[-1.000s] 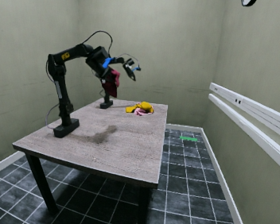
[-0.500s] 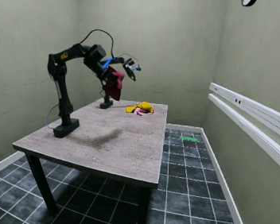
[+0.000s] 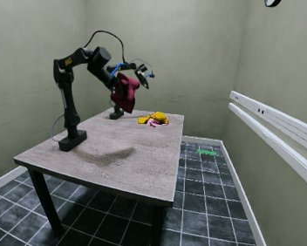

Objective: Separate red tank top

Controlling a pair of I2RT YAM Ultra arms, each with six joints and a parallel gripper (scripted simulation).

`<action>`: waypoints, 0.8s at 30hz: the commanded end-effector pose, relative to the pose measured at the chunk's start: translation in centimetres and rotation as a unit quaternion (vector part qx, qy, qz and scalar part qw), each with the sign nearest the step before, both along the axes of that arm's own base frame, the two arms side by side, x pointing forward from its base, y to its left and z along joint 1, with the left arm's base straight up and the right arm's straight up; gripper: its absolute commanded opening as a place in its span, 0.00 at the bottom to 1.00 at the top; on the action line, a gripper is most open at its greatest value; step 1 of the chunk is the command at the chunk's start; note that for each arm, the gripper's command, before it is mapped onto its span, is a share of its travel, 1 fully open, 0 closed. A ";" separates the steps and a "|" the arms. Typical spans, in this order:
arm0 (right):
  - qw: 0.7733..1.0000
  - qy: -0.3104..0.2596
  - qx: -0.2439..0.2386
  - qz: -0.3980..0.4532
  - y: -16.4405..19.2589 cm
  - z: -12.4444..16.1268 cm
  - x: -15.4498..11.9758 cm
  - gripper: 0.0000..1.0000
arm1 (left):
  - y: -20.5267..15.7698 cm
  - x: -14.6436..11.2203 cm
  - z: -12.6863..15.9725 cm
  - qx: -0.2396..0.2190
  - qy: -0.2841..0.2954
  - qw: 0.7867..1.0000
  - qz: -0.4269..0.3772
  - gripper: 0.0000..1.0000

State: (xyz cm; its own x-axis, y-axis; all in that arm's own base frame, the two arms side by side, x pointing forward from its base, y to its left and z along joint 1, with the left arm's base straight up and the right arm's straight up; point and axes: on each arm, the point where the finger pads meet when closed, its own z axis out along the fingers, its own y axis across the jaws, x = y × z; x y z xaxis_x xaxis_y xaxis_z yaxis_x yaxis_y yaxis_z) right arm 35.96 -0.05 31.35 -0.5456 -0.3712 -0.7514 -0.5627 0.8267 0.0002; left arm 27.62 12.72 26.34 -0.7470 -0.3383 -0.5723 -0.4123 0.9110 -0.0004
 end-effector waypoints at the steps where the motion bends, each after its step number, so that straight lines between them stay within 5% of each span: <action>1: 1.000 -0.031 0.005 -0.005 0.1 1.7 0.4 0.00 | 0.0 0.3 1.8 0.011 -0.025 1.000 -0.006 0.92; 5: 1.000 -0.030 0.001 0.008 0.3 1.5 0.4 0.00 | 0.0 0.3 1.8 0.011 -0.025 1.000 -0.006 0.92; 6: 1.000 0.013 0.010 0.007 0.2 -1.6 0.9 0.00 | 0.0 0.3 1.8 0.011 -0.025 1.000 -0.006 0.92; 18: 0.999 0.020 -0.022 -0.012 -0.3 -2.7 2.3 0.00 | 0.0 0.3 1.8 0.011 -0.025 1.000 -0.006 0.92; 19: 0.999 0.048 -0.019 -0.012 -0.3 -4.8 2.3 0.00 | 0.0 0.3 1.8 0.011 -0.025 1.000 -0.006 0.92; 24: 0.997 0.065 -0.031 -0.017 -0.6 -6.4 3.2 0.00 | 0.0 0.3 1.8 0.011 -0.025 1.000 -0.006 0.92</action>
State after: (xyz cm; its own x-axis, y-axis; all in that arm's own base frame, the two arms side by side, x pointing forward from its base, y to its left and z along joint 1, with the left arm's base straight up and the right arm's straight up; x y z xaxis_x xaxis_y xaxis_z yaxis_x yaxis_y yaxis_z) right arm 38.05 -0.36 25.78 -0.6441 -0.3923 -0.6567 -0.5434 0.8389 0.0318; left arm 27.62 12.72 26.34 -0.7470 -0.3383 -0.5723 -0.4123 0.9110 -0.0004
